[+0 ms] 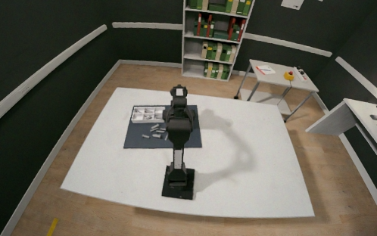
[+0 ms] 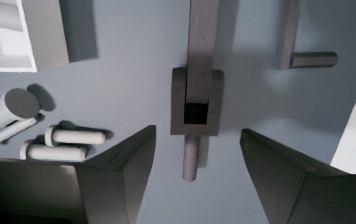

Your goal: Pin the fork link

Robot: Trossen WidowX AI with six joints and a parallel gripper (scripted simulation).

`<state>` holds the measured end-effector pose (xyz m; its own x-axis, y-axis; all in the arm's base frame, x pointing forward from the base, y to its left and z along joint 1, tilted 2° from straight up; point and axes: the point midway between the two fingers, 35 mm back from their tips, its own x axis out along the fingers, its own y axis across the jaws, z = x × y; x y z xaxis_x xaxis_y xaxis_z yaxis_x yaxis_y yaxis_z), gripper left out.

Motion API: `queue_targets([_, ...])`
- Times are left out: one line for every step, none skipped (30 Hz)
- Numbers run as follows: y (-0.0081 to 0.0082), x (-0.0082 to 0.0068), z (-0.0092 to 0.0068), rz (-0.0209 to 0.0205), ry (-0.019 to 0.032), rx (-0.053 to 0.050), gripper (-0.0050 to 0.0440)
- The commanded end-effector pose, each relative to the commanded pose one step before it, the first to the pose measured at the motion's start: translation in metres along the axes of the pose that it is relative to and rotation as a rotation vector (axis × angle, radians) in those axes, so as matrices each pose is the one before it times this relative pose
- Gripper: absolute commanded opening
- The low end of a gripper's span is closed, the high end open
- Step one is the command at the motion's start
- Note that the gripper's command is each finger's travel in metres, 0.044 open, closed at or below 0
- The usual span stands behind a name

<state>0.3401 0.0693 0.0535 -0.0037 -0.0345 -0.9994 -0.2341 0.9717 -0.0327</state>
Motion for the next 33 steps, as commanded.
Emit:
queue_targets([0.00107,-0.01373,0.00498,0.00180,-0.03803,0.0010,0.0250])
queue_targets([-0.00004,-0.00135,0.00063,-0.00006,-0.00361,0.0001,0.0250])
queue_targets([-0.00002,-0.00079,0.00012,-0.00003,-0.00162,0.0001,0.0250])
queue_targets([0.00001,0.00012,-0.00063,0.00003,0.00163,0.0000,0.0250])
queue_targets([0.00005,0.00102,-0.00089,0.00008,0.00436,-0.0001,0.0250])
queue_targets([0.00004,0.00096,-0.00054,0.00006,0.00370,-0.0001,0.0250])
queue_targets([0.00002,0.00067,-0.00014,0.00004,0.00235,-0.0001,0.0250])
queue_targets([0.00000,-0.00001,0.00016,0.00000,-0.00019,0.0000,0.0250])
queue_targets([-0.00001,-0.00015,0.00018,-0.00001,-0.00084,0.0000,0.0250])
queue_targets([0.00000,-0.00005,0.00009,-0.00001,-0.00041,0.0000,0.0250])
queue_targets([0.00000,-0.00001,0.00006,-0.00001,-0.00027,0.0000,0.0250])
queue_targets([0.00000,0.00000,0.00001,0.00000,-0.00006,0.0000,0.0250])
queue_targets([0.00000,0.00000,0.00000,0.00000,0.00000,0.0000,0.0250])
queue_targets([0.00000,0.00000,0.00000,0.00000,0.00000,0.0000,0.0250])
queue_targets([0.00000,0.00008,-0.00010,0.00001,0.00035,0.0000,0.0250])
queue_targets([0.00000,0.00000,0.00000,0.00000,0.00000,0.0000,0.0250])
queue_targets([0.00000,0.00000,0.00000,0.00000,0.00000,0.0000,0.0250])
queue_targets([0.00000,0.00000,0.00000,0.00000,0.00000,0.0000,0.0250])
queue_targets([0.00000,0.00000,0.00000,0.00000,0.00000,0.0000,0.0250])
queue_targets([0.00000,0.00000,0.00000,0.00000,0.00000,0.0000,0.0250])
queue_targets([0.00000,0.00000,0.00000,0.00000,0.00000,0.0000,0.0250])
queue_targets([0.00000,0.00000,0.00000,0.00000,0.00000,0.0000,0.0250])
queue_targets([0.00000,0.00000,0.00000,0.00000,0.00000,0.0000,0.0250])
queue_targets([0.00000,0.00000,0.00000,0.00000,0.00000,0.0000,0.0250])
queue_targets([0.00000,0.00000,0.00000,0.00000,0.00000,0.0000,0.0250])
queue_targets([0.00000,0.00000,0.00000,0.00000,0.00000,0.0000,0.0250])
queue_targets([0.00000,0.00000,0.00000,0.00000,0.00000,0.0000,0.0250])
queue_targets([0.00000,0.00000,0.00000,0.00000,0.00000,0.0000,0.0250])
queue_targets([0.00000,0.00000,0.00000,0.00000,0.00000,0.0000,0.0250])
queue_targets([0.00000,0.00000,0.00000,0.00000,0.00000,0.0000,0.0250])
queue_targets([0.00000,0.00000,0.00000,0.00000,0.00000,0.0000,0.0250])
queue_targets([0.00000,0.00000,0.00000,0.00000,0.00000,0.0000,0.0250])
queue_targets([0.00000,0.00000,0.00000,0.00000,0.00000,0.0000,0.0250])
